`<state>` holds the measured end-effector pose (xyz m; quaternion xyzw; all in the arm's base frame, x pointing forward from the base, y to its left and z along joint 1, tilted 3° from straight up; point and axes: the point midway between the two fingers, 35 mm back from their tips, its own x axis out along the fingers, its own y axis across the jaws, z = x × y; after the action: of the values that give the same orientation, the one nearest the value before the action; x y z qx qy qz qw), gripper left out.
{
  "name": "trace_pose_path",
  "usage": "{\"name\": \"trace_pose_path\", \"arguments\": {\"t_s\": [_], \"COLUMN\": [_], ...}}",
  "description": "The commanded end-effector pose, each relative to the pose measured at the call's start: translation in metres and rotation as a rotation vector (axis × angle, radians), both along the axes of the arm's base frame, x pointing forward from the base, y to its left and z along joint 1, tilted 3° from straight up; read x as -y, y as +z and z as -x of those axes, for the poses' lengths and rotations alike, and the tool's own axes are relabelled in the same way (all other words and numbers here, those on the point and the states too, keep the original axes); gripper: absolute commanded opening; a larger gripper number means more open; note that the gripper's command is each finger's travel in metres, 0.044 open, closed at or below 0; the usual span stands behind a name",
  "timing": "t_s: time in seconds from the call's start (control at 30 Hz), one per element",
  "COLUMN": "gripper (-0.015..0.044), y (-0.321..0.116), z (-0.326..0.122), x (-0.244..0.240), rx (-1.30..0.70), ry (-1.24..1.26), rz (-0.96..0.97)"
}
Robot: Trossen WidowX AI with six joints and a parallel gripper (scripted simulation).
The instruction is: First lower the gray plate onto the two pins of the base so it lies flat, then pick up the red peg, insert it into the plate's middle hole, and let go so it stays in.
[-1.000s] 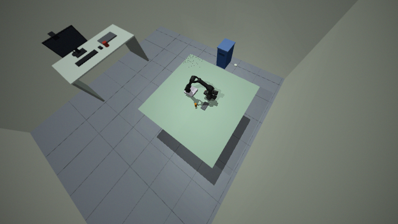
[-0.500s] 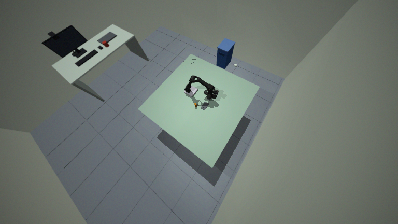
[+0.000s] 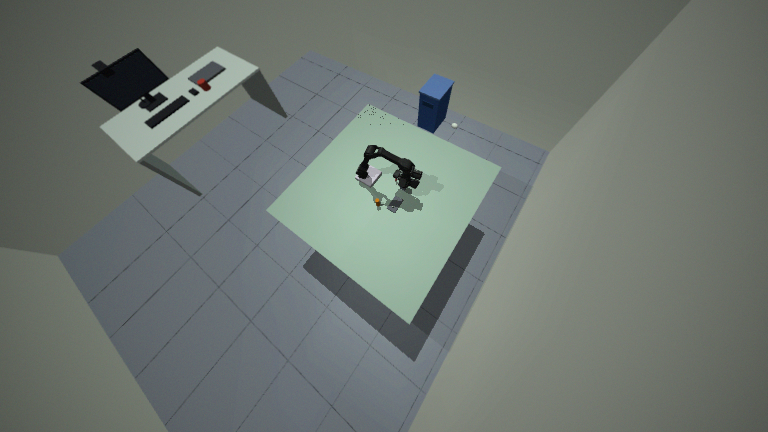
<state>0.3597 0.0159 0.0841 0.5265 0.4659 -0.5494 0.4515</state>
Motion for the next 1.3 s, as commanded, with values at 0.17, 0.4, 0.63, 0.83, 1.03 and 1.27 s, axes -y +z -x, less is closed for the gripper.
{"name": "trace_pose_path", "arguments": {"t_s": [0.17, 0.4, 0.63, 0.83, 1.03, 1.27], "gripper": [0.0000, 0.0000, 0.0000, 0.0000, 0.0000, 0.0000], "y": [0.032, 0.054, 0.061, 0.051, 0.042, 0.032], "z": [-0.001, 0.003, 0.004, 0.003, 0.003, 0.005], "x": [0.001, 0.003, 0.006, 0.022, 0.039, 0.058], "rx": [0.015, 0.015, 0.015, 0.015, 0.015, 0.013], "ry": [0.005, 0.005, 0.005, 0.004, 0.008, 0.014], "rz": [-0.005, -0.005, -0.005, -0.003, -0.002, -0.002]}}
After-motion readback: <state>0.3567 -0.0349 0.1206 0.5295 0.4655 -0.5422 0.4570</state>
